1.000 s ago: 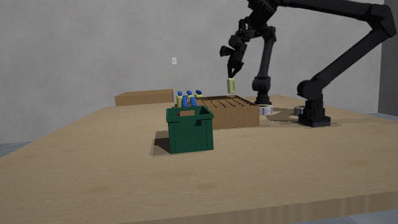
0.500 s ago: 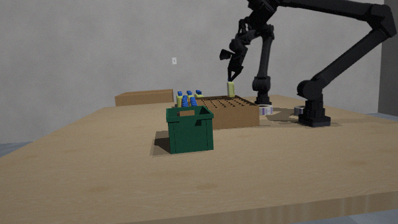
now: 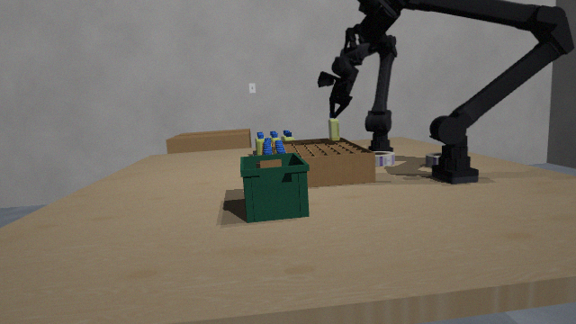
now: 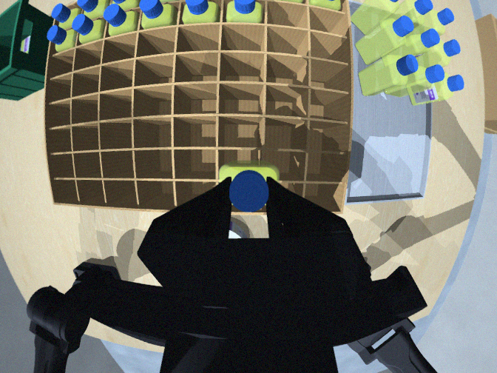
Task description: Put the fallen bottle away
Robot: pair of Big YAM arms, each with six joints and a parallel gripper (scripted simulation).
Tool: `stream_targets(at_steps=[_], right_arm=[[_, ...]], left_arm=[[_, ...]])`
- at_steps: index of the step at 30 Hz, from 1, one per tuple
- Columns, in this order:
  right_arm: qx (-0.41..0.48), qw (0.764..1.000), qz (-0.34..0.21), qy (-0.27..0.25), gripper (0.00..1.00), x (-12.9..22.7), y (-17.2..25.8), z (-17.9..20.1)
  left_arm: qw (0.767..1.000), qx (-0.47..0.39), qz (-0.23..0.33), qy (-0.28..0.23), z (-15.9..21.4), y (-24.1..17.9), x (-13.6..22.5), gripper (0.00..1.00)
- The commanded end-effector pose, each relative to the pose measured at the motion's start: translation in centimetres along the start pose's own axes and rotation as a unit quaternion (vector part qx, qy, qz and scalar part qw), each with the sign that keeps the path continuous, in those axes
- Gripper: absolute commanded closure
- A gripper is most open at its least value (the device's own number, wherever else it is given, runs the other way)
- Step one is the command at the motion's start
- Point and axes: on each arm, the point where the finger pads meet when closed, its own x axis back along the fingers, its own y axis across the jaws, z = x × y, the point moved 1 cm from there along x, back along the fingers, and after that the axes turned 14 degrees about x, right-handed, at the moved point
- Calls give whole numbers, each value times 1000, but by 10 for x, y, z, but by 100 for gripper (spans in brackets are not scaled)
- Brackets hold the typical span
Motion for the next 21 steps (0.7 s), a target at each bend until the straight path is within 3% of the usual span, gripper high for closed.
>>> stream_targets(at_steps=[1,21], right_arm=[[-25,999,-16,-30,80,22,9,-39],[-38,997,-37,-60,80,20,15,-37]], left_arm=[[1000,-12,-3,-11,-12,-1,4,0],[1000,-12,-3,-11,-12,-1,4,0]])
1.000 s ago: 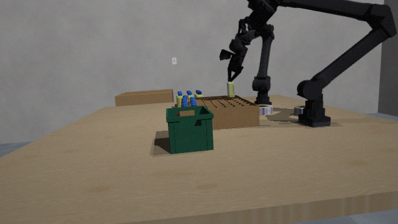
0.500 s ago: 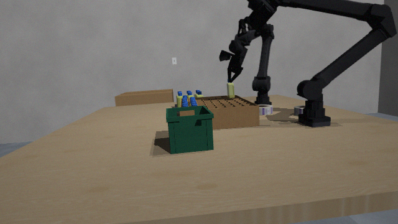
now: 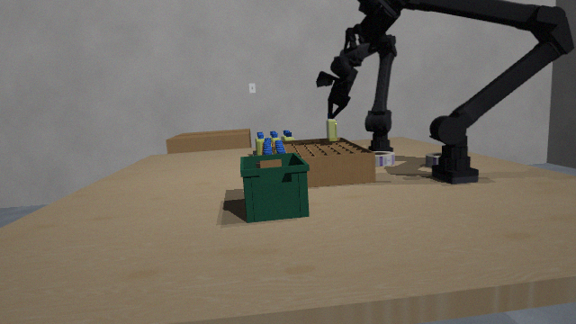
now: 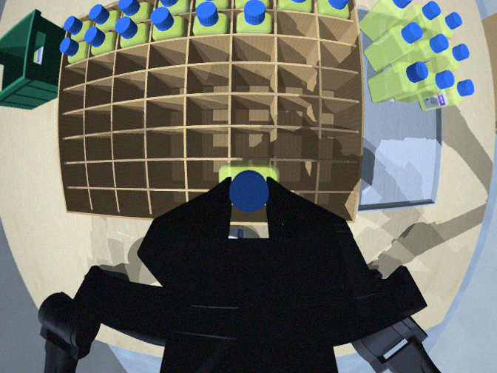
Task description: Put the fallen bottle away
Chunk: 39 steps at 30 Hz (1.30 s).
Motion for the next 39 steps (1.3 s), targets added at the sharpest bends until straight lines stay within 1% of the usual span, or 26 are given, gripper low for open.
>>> stream_targets(at_steps=[1,8,15,23,27,30,31,39], right_arm=[[-22,999,-25,-40,80,24,8,-26],[-22,999,-25,-40,80,24,8,-26],[-22,999,-20,-32,80,16,6,-13],[-22,999,-20,-32,80,16,6,-13],[-2,1000,-9,-16,80,6,0,4],[-5,1000,-8,-16,80,5,-2,4],[-10,999,-16,-27,80,14,2,-8],[-10,999,-16,-27,80,14,2,-8]], left_arm=[[1000,-12,-3,-11,-12,-1,4,0],[1000,-12,-3,-11,-12,-1,4,0],[1000,-12,-3,-11,-12,-1,4,0],[1000,-12,-3,-11,-12,-1,4,0],[1000,-12,-3,-11,-12,-1,4,0],[1000,-12,-3,-11,-12,-1,4,0],[1000,-12,-3,-11,-12,-1,4,0],[1000,-12,-3,-11,-12,-1,4,0]])
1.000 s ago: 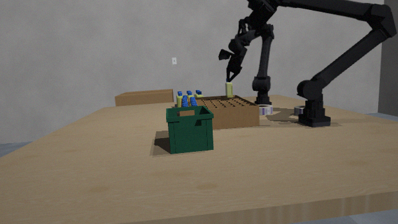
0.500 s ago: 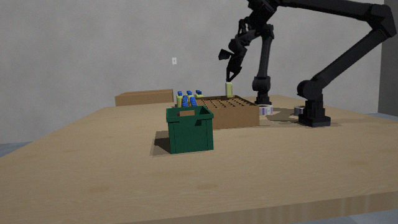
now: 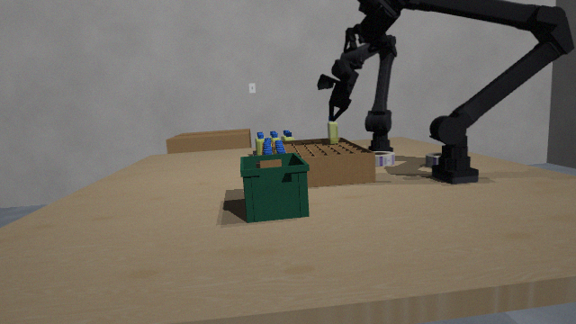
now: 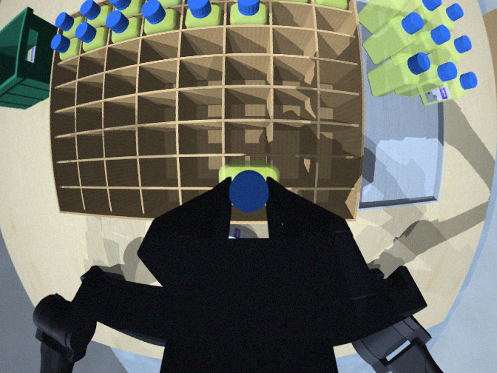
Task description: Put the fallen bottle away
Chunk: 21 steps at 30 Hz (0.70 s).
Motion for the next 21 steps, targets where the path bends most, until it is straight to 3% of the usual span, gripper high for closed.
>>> stream_targets(at_steps=[1,21], right_arm=[[-6,999,-18,-30,80,21,5,-17],[-4,999,-23,-37,80,28,13,-30]], left_arm=[[1000,-12,-3,-11,-12,-1,4,0],[1000,-12,-3,-11,-12,-1,4,0]])
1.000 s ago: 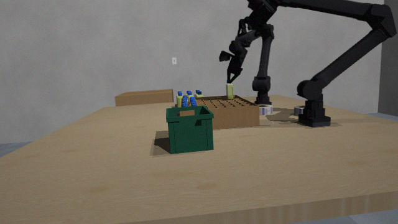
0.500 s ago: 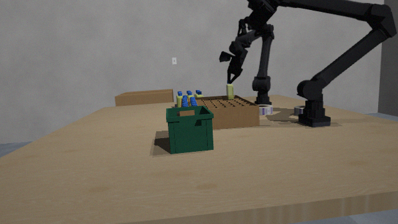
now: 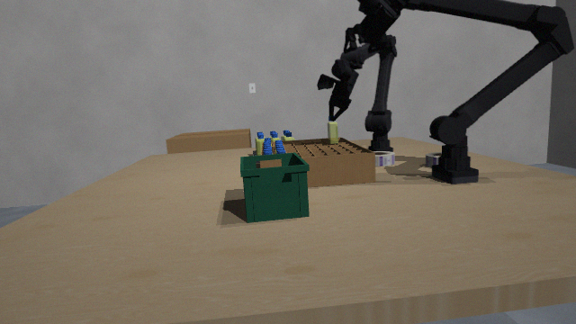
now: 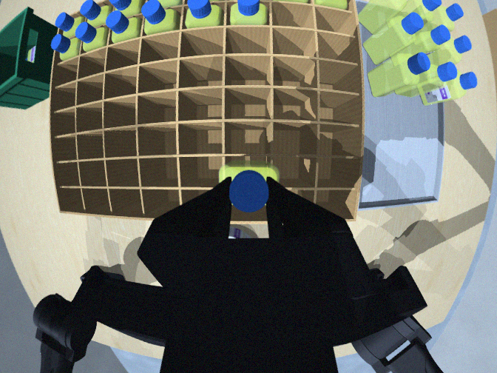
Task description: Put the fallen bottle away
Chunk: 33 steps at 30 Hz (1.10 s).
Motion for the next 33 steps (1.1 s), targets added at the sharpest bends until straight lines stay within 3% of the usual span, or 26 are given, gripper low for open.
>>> stream_targets(at_steps=[1,18,20,24,33], right_arm=[[-3,1000,-17,-26,80,25,12,-29],[5,999,-19,-26,80,6,14,-17],[-2,999,-25,-37,80,25,8,-26],[-3,999,-25,-37,80,25,8,-26],[-3,1000,-9,-15,80,8,12,-22]], left_arm=[[1000,-12,-3,-11,-12,-1,4,0],[1000,-12,-3,-11,-12,-1,4,0],[1000,-12,-3,-11,-12,-1,4,0],[1000,-12,-3,-11,-12,-1,4,0],[1000,-12,-3,-11,-12,-1,4,0]])
